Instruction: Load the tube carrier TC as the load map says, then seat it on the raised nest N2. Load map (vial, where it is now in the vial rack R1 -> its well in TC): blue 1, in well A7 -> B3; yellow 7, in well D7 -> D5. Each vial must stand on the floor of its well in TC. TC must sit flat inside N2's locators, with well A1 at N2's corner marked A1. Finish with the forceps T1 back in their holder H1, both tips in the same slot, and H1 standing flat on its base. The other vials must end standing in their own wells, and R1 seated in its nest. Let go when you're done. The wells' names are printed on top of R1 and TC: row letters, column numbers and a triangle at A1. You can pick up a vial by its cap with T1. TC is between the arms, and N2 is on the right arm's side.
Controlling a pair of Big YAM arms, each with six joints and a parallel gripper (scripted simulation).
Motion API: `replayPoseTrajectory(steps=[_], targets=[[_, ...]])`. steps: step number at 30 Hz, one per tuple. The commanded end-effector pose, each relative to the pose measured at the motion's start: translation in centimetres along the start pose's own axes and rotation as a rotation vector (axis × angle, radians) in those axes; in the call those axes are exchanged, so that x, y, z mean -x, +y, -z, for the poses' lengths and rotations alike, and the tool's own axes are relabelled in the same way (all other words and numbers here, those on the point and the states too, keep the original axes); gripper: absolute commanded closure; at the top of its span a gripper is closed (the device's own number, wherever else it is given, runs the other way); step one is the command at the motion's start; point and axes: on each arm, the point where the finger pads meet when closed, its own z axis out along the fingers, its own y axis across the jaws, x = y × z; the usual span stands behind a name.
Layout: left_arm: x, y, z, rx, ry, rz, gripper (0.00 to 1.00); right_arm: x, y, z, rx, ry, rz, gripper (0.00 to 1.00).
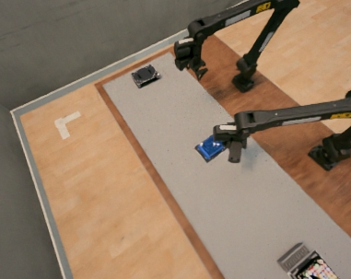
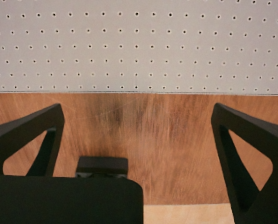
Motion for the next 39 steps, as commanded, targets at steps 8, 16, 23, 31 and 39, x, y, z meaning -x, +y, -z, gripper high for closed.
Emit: replayPoseTrajectory(steps=[8, 16, 23, 31, 39], targets=[[2.8, 3.2, 1.2, -0.008, 0.001, -0.016, 0.93, 0.8, -0.1, 1.2, -0.008, -0.032, -0.013, 0.0], [4.4, 5.0, 1.3, 0.002, 0.002, -0.016, 0.93, 0.8, -0.1, 1.2, -0.008, -0.032, -0.013, 0.0], [6.3, 7.1, 1.5, 0.006, 0.004, -0.015, 0.93, 0.8, -0.1, 1.2, -0.008, -0.032, -0.013, 0.0], [8.6, 9.3, 1.1, 0.02, 0.011, -0.014, 0.93, 0.8, -0.1, 1.2, -0.008, -0.032, -0.013, 0.0], [10.2, 11.1, 1.9, 0.008, 0.005, -0.015, 0.93, 0.8, -0.1, 1.2, -0.008, -0.032, -0.013, 0.0]])
